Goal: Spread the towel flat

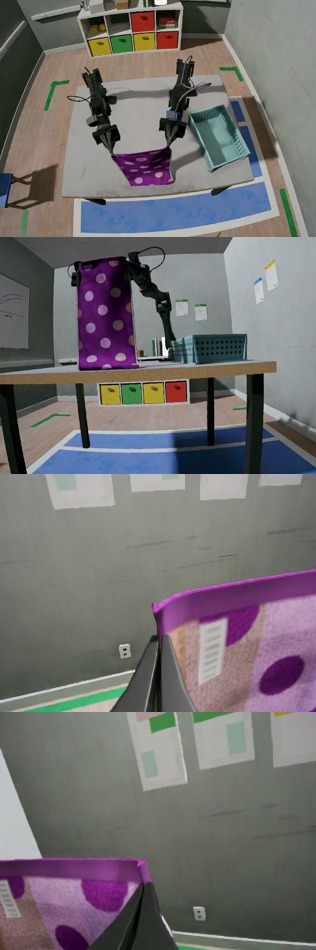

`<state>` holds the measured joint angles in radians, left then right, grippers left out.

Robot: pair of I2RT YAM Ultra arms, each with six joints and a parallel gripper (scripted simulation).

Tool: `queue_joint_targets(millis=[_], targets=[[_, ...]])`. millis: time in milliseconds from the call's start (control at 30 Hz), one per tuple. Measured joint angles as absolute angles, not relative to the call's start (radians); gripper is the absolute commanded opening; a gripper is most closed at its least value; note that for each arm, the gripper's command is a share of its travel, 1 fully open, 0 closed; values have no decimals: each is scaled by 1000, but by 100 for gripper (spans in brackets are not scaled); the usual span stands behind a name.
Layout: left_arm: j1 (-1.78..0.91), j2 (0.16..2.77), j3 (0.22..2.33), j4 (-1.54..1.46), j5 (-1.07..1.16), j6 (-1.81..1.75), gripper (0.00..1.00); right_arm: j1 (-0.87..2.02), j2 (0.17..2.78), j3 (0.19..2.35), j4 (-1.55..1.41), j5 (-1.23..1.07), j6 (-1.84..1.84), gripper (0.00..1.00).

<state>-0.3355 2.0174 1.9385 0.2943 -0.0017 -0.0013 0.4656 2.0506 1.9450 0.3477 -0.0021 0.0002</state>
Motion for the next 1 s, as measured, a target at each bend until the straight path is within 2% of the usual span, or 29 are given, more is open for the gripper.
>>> queue_joint_targets(millis=[800, 1000], targets=[[-336, 2017, 1938, 294, -2, -1, 0, 466, 2051, 1945, 348, -2, 0, 0], [-310, 2048, 1935, 370, -1, -1, 0, 479, 2117, 1957, 466, -2, 0, 0]])
